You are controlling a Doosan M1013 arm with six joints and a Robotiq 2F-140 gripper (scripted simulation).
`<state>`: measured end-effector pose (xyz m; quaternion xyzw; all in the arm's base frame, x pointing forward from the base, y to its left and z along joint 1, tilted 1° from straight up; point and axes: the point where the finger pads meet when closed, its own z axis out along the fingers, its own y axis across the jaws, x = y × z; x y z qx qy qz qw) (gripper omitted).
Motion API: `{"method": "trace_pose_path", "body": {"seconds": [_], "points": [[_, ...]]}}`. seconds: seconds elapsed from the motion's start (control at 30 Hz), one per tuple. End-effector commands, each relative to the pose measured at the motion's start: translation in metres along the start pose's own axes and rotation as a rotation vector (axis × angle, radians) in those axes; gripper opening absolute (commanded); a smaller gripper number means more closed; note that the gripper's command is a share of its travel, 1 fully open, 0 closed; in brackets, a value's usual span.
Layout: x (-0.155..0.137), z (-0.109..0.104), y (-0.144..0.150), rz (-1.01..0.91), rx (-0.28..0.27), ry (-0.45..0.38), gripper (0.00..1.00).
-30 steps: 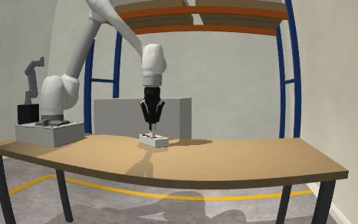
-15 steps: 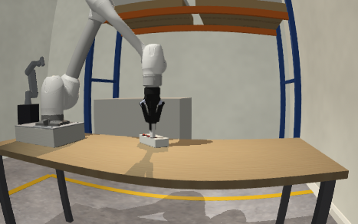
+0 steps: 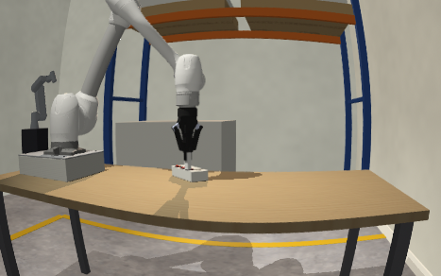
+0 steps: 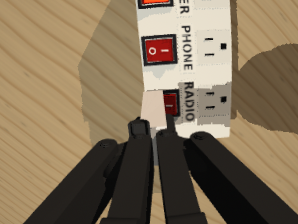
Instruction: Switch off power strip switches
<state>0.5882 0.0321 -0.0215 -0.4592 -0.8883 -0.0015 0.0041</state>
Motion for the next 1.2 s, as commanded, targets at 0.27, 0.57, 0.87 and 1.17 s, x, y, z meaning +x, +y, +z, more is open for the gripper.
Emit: {"method": "trace_pose_path", "body": {"seconds": [0.27,0.57,0.87,1.17], "points": [[-0.002,0.003,-0.002,0.0,0.001,0.002,0.0],[-0.002,-0.003,-0.002,0.0,0.001,0.002,0.0],[-0.002,-0.027,-0.002,0.0,0.001,0.002,0.0],[-0.002,-0.039,-0.002,0.0,0.001,0.002,0.0]]}}
